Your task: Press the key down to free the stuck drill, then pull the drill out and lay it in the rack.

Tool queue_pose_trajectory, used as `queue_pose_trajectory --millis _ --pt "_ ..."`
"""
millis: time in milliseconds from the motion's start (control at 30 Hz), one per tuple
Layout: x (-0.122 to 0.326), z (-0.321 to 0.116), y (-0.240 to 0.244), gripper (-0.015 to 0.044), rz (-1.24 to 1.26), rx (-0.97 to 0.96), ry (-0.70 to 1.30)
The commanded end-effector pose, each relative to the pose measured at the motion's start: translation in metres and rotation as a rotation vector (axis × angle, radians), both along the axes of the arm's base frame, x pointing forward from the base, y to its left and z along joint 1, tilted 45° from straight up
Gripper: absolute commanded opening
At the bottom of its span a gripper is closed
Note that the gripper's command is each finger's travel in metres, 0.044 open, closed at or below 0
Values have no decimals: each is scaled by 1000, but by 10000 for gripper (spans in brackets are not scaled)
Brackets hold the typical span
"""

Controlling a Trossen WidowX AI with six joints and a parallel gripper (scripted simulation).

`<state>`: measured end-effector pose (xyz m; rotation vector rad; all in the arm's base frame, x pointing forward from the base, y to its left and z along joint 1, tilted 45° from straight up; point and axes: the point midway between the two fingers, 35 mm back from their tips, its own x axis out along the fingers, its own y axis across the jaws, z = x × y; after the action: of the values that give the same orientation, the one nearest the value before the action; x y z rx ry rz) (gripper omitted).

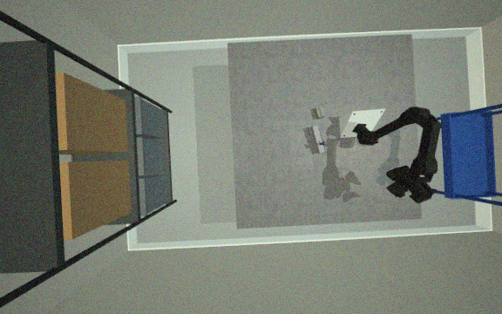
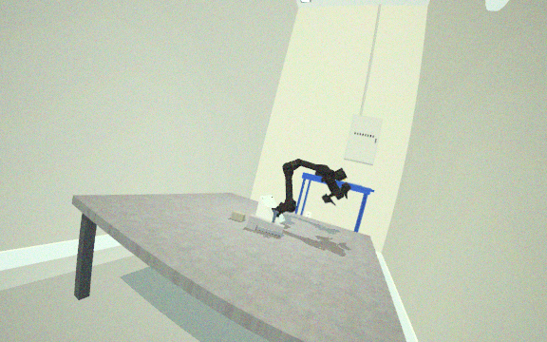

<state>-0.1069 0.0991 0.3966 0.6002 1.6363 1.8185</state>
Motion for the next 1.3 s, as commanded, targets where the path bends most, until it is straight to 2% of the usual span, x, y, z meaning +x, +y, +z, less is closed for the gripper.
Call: queue_pose_trajectory --millis 0,267,467,667,833,1033,1267 --pt "0 0 0 374 0 0 0" --pt "1 -1 2 164 -8 -1 -7" --pt "48 -28 72 6 -236 -78 -216" --pt "131 -65 119 0 -429 -207 -432" --pt "202 -99 126 0 -512 -335 -551" --pt "285 -148 96 0 -546 -508 -605" --pt "352 -202 24 0 -538 -633 -565"
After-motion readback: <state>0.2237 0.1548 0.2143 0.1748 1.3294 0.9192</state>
